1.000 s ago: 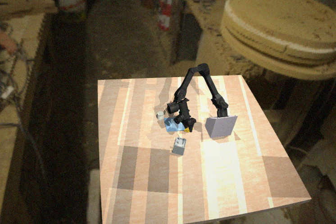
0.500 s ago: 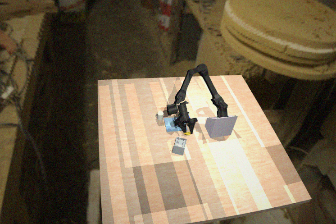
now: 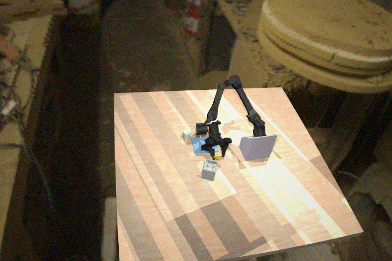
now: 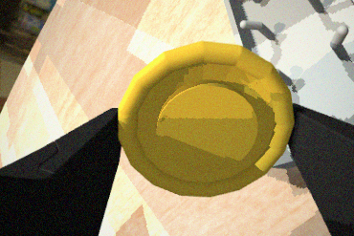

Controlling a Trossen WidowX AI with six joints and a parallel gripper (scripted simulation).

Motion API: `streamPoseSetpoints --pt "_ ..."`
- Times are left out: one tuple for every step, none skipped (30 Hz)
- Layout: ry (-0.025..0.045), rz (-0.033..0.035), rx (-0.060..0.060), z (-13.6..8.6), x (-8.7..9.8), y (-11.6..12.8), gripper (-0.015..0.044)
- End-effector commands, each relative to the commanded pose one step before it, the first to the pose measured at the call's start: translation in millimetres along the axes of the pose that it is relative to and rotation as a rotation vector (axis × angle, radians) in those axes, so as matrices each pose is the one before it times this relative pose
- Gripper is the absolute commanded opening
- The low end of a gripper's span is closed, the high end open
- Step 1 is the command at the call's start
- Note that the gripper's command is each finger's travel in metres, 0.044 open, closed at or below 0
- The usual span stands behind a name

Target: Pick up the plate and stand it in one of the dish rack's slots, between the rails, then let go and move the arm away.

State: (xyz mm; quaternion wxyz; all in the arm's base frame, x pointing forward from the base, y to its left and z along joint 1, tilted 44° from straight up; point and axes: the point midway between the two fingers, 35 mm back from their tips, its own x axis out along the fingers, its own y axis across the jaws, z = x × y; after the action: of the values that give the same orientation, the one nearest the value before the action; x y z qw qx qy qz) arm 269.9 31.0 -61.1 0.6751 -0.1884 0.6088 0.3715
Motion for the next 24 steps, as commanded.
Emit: streamPoseSetpoints --pt "-0.07644 0.01387 -0.0978 -2.01 1.06 -2.61 0.0" --pt "-0.01684 0.00004 -0.0217 -0.39 -0.09 -0.88 0.0" --pt "-0.01683 -0.00058 -0.0218 -0.41 -0.14 -0.87 0.0" --pt "-0.01681 -0.0012 -0.022 -0.43 -0.19 -0.86 0.0" --pt "-0.01676 -0.00182 -0.0221 -0.44 -0.25 -0.85 0.0" --pt "-0.01669 -0.00244 -0.0222 -0.46 -0.3 -0.84 0.0" --pt "-0.0166 -0.00305 -0.0224 -0.47 -0.35 -0.83 0.0" --pt "-0.01649 -0.00366 -0.0225 -0.49 -0.4 -0.81 0.0" --pt "-0.01635 -0.00426 -0.0226 -0.5 -0.45 -0.8 0.0" --pt "-0.01619 -0.00485 -0.0228 -0.51 -0.5 -0.78 0.0" --pt "-0.01601 -0.00544 -0.0229 -0.52 -0.55 -0.77 0.0" --pt "-0.01581 -0.00601 -0.023 -0.53 -0.6 -0.75 0.0" --pt "-0.01559 -0.00658 -0.0232 -0.53 -0.64 -0.74 0.0" --pt "-0.01535 -0.00714 -0.0233 -0.54 -0.69 -0.72 0.0" --pt "-0.01509 -0.00769 -0.0235 -0.54 -0.74 -0.71 0.0" --pt "-0.01481 -0.00822 -0.0236 -0.54 -0.79 -0.69 0.0" --pt "-0.01451 -0.00875 -0.0238 -0.55 -0.83 -0.68 0.0" --pt "-0.01419 -0.00926 -0.0239 -0.55 -0.88 -0.66 0.0" --pt "-0.01386 -0.00975 -0.0241 -0.54 -0.92 -0.65 0.0" --pt "-0.0135 -0.01023 -0.0242 -0.54 -0.97 -0.64 0.0" --pt "-0.01314 -0.0107 -0.0244 -0.54 -1.01 -0.62 0.0" --pt "-0.01275 -0.01115 -0.0246 -0.53 -1.06 -0.61 0.0" --pt "-0.01236 -0.01159 -0.0247 -0.53 -1.1 -0.6 0.0" --pt "-0.01194 -0.01201 -0.0249 -0.52 -1.14 -0.59 0.0"
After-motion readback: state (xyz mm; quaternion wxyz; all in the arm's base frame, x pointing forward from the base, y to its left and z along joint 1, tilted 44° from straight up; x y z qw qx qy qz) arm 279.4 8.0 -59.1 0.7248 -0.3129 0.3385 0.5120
